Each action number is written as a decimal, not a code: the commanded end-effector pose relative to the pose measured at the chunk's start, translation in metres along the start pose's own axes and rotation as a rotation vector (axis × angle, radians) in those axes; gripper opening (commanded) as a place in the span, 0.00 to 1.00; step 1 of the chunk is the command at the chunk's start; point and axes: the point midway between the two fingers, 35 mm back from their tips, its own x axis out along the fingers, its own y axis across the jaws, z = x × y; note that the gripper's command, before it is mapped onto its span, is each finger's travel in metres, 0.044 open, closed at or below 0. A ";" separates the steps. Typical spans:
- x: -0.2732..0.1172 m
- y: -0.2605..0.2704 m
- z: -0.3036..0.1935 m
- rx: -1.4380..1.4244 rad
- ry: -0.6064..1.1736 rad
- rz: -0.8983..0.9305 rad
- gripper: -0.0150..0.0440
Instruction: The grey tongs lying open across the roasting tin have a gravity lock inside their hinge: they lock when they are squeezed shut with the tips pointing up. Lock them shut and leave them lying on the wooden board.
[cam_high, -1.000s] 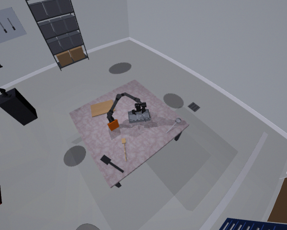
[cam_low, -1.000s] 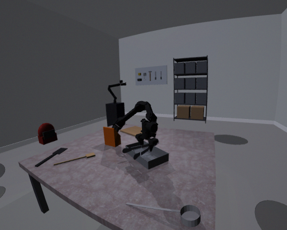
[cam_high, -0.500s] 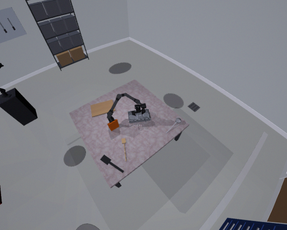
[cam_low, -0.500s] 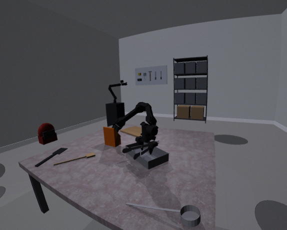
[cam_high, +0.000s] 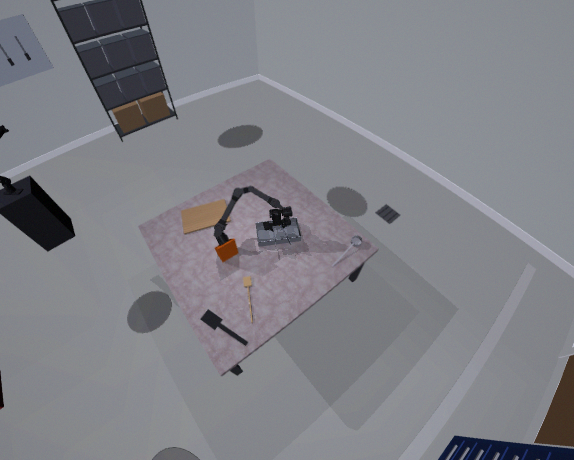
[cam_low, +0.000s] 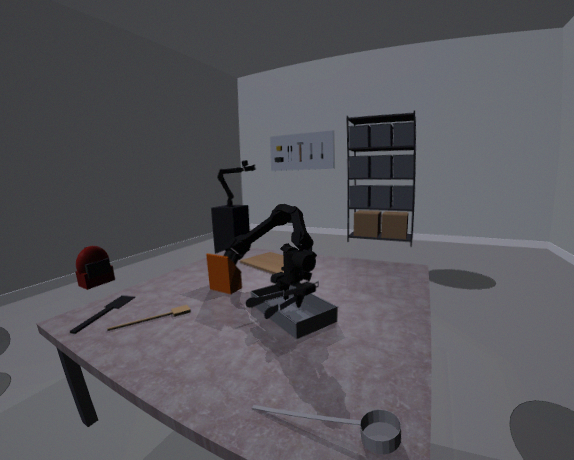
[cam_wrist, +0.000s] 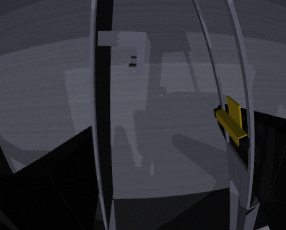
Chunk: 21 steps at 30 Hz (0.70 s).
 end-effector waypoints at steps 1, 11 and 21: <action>0.000 0.000 0.000 -0.001 0.000 0.000 0.72; 0.000 0.000 0.000 -0.001 0.000 0.000 0.61; 0.000 0.000 0.000 -0.001 0.000 0.000 0.49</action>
